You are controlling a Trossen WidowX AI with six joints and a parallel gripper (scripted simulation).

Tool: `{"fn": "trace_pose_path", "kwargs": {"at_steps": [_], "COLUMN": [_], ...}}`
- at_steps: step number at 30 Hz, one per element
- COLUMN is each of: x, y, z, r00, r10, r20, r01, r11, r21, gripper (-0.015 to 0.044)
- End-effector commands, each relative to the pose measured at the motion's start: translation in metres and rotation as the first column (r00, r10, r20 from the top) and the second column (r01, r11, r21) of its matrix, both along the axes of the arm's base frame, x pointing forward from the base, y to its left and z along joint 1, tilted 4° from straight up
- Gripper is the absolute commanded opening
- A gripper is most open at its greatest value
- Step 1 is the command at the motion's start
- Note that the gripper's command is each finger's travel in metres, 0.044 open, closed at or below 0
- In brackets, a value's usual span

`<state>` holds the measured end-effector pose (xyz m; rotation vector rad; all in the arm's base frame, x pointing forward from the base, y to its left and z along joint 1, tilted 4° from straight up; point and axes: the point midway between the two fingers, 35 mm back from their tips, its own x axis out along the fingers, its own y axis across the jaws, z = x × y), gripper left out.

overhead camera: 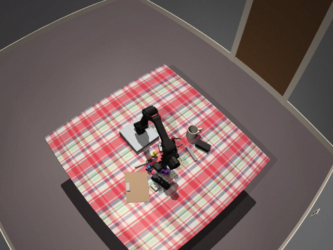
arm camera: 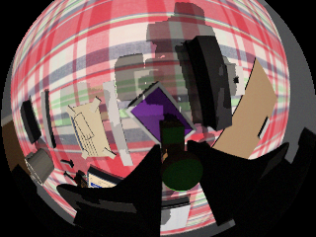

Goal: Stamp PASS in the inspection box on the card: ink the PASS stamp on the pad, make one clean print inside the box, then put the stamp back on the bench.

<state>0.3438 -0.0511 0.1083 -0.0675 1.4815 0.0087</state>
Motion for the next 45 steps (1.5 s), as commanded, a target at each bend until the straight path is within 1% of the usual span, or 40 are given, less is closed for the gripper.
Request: {"fn": "trace_pose_path", "kwargs": {"at_steps": [1, 5, 16, 27, 45], "x": [0.001, 0.002, 0.004, -0.006, -0.005], "y": [0.000, 0.009, 0.073, 0.135, 0.139], "z": [0.007, 0.007, 0.005, 0.004, -0.005], "r00": [1.000, 1.000, 0.983, 0.941, 0.937], "r10": [-0.001, 0.021, 0.184, 0.340, 0.349], "r20": [0.012, 0.011, 0.006, 0.001, 0.002], "r01": [0.001, -0.021, -0.184, -0.340, -0.349], "r11": [1.000, 1.000, 0.983, 0.940, 0.937], "r21": [0.002, 0.001, -0.009, -0.019, -0.020], "gripper": [0.0000, 0.0000, 0.0000, 0.0000, 0.0000]}}
